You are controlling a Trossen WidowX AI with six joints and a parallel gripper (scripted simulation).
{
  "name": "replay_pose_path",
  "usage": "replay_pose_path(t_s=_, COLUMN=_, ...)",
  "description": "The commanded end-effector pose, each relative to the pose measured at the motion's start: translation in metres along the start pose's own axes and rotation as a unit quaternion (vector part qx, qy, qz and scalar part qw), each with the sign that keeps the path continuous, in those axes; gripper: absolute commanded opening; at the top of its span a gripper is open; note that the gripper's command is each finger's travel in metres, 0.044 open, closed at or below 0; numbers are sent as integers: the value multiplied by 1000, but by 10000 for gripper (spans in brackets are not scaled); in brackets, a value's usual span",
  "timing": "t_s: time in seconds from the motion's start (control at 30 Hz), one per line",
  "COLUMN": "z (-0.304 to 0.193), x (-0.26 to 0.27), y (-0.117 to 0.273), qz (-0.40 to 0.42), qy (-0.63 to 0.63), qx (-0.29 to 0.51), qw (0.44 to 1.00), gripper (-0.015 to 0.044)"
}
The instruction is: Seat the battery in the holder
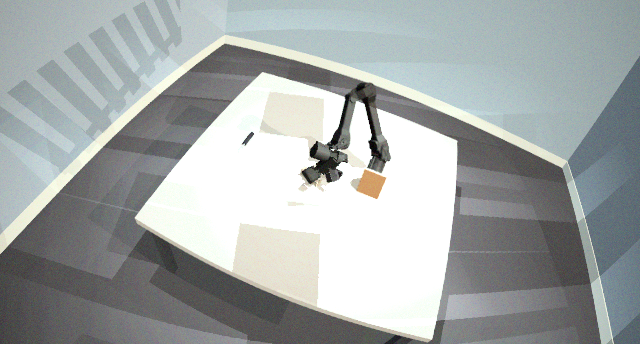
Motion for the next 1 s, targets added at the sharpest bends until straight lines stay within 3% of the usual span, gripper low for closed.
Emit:
replay_pose_path(t_s=0.0, z=2, x=-2, y=-3, qz=-11, qy=-2, qx=-25, qw=1000, gripper=64)
replay_pose_path(t_s=0.97, z=-7, x=3, y=-14, qz=-37, qy=-15, qx=-152, qw=988, gripper=64)
Point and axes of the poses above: the point midway between the two fingers, 35 mm back from their tips, its own y axis back along the fingers, its own x axis across the jaws, z = x × y, the point moved 1 cm from there along y, back along the fingers, and after that the axes turned 15 degrees about y, right-handed, at the moved point
